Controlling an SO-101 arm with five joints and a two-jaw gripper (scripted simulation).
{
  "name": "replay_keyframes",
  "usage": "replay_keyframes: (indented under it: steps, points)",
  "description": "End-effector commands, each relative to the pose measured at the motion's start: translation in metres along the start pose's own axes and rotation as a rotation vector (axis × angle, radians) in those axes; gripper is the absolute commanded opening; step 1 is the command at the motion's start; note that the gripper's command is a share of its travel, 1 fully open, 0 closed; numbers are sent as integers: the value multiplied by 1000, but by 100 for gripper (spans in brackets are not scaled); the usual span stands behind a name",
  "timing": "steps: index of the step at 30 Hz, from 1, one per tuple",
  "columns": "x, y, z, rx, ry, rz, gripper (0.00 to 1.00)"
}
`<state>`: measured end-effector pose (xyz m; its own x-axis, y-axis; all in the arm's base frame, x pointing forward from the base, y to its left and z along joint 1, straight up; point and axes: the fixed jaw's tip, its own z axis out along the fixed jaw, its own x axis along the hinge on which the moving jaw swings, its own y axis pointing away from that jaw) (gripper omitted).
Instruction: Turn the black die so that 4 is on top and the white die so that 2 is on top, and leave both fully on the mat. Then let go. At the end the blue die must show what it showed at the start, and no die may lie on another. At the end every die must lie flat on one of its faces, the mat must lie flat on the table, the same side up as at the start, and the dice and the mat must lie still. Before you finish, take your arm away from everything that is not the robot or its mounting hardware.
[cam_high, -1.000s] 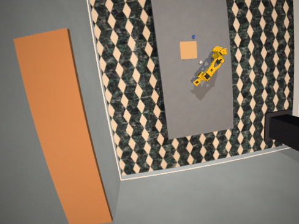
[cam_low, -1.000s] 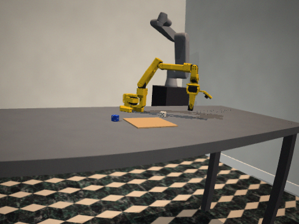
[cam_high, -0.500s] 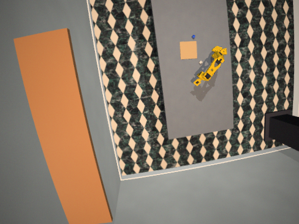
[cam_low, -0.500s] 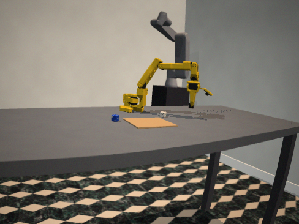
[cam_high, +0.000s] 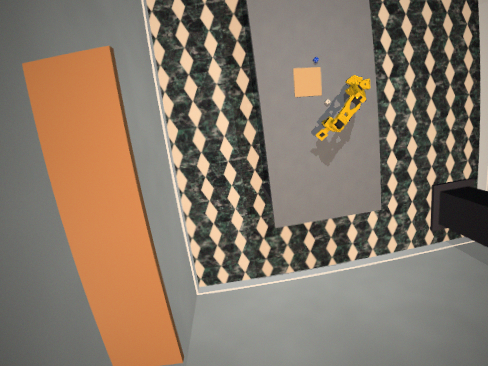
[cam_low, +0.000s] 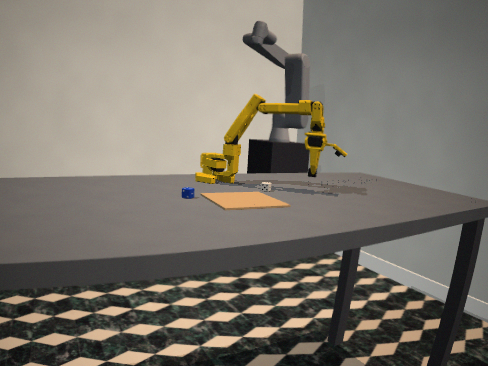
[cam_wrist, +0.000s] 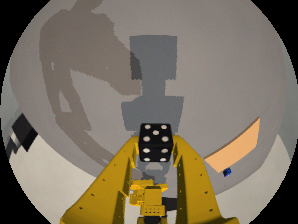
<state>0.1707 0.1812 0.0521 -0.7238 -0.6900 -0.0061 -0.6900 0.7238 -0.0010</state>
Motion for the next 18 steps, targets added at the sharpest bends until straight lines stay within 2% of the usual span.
replay_keyframes:
  steps: [1,5,10,12,18]
  points:
    - [-7,-2,-17,-3,-78,19,0]
    - [-7,-17,-17,0,-77,75,0]
    - [-5,-50,-16,5,-74,205,0]
    - [-5,-50,-16,5,-74,205,0]
    - [10,-105,-14,14,-68,428,0]
